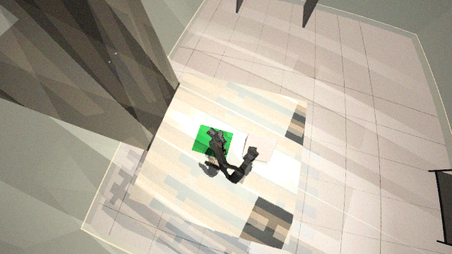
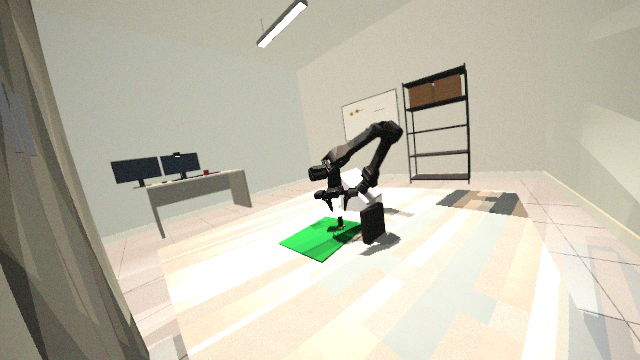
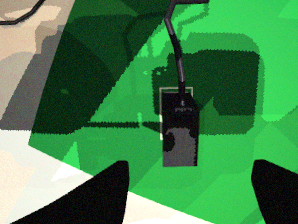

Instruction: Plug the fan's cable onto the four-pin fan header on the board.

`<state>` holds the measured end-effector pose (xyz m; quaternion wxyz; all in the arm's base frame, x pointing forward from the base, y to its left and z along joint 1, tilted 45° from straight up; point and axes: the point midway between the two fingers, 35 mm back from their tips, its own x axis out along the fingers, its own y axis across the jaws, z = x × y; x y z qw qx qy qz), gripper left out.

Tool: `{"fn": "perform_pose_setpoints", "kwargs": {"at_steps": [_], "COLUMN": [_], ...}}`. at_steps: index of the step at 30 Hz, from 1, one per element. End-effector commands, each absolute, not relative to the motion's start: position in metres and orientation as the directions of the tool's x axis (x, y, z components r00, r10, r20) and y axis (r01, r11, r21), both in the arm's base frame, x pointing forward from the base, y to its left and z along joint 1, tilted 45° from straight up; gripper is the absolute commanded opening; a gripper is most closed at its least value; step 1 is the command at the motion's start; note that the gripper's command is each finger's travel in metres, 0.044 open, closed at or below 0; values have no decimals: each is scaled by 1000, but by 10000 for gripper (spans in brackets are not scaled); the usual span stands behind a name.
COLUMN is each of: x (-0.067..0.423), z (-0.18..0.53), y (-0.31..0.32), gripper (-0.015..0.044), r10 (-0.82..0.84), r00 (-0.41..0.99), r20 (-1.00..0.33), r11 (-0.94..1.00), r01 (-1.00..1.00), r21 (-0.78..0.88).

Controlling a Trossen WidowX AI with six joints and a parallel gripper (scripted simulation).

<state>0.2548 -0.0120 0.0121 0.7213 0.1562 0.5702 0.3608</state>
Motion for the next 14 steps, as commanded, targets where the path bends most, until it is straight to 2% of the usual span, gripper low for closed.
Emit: {"fn": "perform_pose_setpoints", "kwargs": {"at_steps": [1,4,10,14], "x": [253,232,146,137], "z": [18,10,-13,-14], "y": [-15,-25,-36,-34], "gripper": [260,260,260,260], "r10": [698,691,693,696], "r00": [78,78,73,73], "r20": [-712,-719,-717,-714], "r11": [687,695,692,689], "r01": [-351,-347,-345,-347], "r21": [636,630,634,637]}}
